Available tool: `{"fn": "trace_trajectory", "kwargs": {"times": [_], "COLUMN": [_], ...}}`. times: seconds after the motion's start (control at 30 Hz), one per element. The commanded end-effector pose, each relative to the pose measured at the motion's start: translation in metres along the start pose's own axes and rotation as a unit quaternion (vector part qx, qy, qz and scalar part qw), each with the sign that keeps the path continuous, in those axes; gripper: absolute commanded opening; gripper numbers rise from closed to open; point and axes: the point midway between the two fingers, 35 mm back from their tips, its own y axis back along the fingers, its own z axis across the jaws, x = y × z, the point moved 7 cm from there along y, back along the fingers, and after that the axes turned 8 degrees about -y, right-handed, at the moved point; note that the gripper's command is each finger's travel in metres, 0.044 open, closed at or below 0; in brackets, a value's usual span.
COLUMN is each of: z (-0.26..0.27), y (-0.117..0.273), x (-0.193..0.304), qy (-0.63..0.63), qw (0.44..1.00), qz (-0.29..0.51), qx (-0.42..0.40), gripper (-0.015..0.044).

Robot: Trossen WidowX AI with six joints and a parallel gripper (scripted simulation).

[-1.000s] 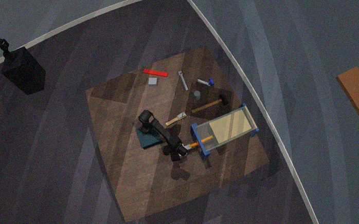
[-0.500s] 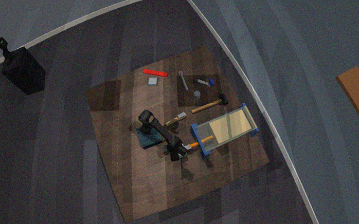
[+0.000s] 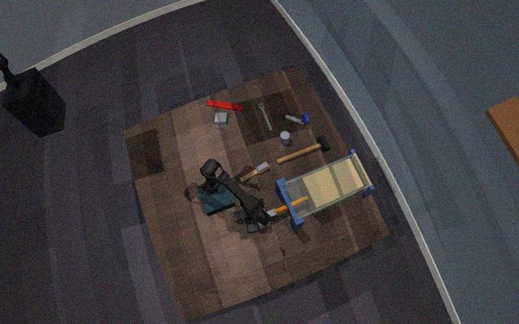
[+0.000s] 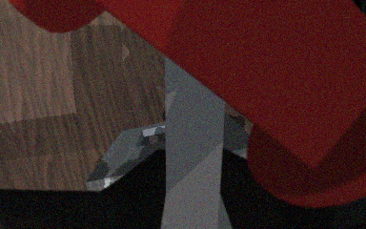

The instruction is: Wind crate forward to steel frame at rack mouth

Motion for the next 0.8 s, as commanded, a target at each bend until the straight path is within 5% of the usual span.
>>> {"fn": "trace_trajectory", "kwargs": {"times": [0.0,0.77], "z": [-0.0013,0.001], "y": [-0.0041,-0.0038], "x": [-0.0002,0.0002], "qy": [-0.012,0.011], "qw": [1.0,1.0], "qz": [-0.002,-0.002], "qx": [0.003,0.001], "gripper": [0.0,0.0]}}
